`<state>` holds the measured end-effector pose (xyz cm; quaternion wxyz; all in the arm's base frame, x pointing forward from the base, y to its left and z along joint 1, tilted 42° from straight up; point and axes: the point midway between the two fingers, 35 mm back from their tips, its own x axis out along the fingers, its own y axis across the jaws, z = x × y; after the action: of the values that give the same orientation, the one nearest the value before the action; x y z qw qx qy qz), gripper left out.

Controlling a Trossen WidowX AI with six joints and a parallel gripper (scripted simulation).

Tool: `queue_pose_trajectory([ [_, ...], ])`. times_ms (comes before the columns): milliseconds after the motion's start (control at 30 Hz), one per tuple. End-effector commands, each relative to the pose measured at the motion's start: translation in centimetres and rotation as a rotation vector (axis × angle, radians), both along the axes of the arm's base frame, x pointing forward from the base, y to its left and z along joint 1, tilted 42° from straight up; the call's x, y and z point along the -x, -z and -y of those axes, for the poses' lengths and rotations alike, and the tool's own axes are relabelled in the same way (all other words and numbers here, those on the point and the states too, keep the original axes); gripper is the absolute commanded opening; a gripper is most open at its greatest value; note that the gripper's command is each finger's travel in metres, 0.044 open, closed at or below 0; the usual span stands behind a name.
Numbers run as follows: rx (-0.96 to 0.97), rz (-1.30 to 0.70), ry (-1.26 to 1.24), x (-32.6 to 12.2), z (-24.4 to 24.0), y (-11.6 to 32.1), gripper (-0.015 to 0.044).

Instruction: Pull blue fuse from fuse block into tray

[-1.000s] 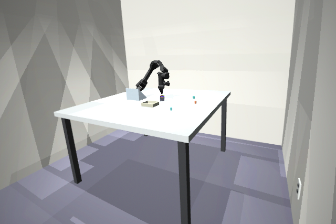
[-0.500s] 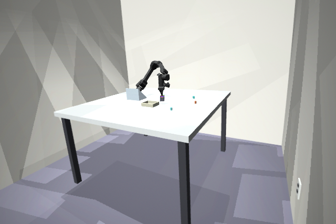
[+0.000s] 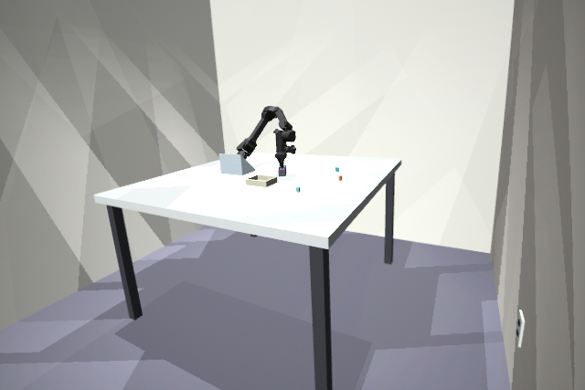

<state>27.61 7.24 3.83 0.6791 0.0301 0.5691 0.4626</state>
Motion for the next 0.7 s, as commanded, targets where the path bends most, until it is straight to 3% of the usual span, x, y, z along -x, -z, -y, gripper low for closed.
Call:
queue_pose_trajectory([
  [0,-0.004,-0.003,0.003,0.07,-0.28,0.28,0.0073],
  [167,-0.004,-0.003,0.003,0.09,-0.37,0.38,0.0073],
  [533,0.0,-0.001,0.0,0.07,-0.27,0.31,0.0],
  [667,0.0,-0.001,0.0,0.07,-0.25,0.28,0.0],
])
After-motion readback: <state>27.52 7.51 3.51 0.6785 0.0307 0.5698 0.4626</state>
